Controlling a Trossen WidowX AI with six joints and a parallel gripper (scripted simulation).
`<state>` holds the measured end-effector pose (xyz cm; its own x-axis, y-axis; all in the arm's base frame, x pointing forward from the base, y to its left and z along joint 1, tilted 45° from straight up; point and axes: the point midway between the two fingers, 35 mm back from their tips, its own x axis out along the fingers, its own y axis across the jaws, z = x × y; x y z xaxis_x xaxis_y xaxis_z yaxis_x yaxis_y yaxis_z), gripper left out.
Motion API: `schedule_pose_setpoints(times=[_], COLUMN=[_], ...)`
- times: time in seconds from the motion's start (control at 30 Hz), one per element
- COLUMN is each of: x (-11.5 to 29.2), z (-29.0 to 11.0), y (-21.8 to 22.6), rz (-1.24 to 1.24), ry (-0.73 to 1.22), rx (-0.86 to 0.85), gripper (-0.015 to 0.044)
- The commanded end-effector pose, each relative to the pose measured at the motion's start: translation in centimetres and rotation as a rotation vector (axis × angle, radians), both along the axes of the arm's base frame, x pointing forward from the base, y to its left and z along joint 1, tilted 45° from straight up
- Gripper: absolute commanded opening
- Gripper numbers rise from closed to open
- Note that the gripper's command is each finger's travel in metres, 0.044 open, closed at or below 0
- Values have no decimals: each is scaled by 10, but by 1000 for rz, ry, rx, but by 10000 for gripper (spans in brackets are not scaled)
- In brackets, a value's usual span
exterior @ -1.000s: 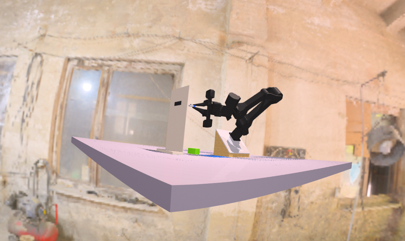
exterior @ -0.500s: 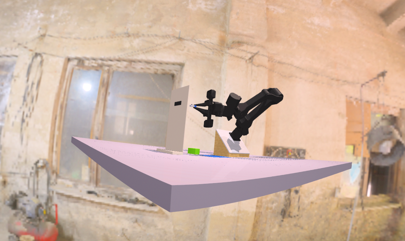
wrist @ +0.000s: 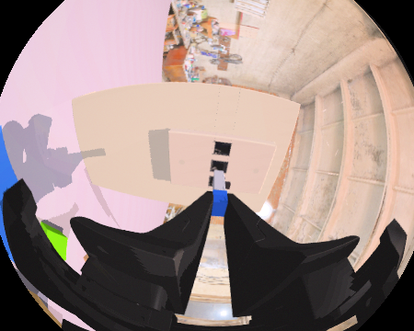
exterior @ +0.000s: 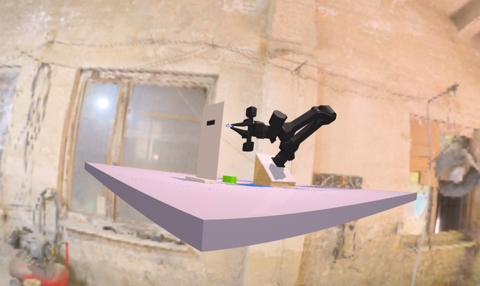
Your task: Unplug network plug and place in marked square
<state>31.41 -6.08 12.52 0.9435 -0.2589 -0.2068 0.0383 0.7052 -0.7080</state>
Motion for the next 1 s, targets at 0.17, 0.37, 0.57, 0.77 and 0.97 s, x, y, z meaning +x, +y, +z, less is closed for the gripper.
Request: schedule_pose_setpoints(times=[0.17,0.37,0.57,0.77,0.97], x=[-4,-3,-6,-10,-16], z=[-2,1,6,12,17], y=[1,0,-12,-24,-36], rz=[-5,0,-1,-2,-3], ry=[7,1,4,7,9], rx=[3,0,0,0,0], gripper=[0,0,0,0,0])
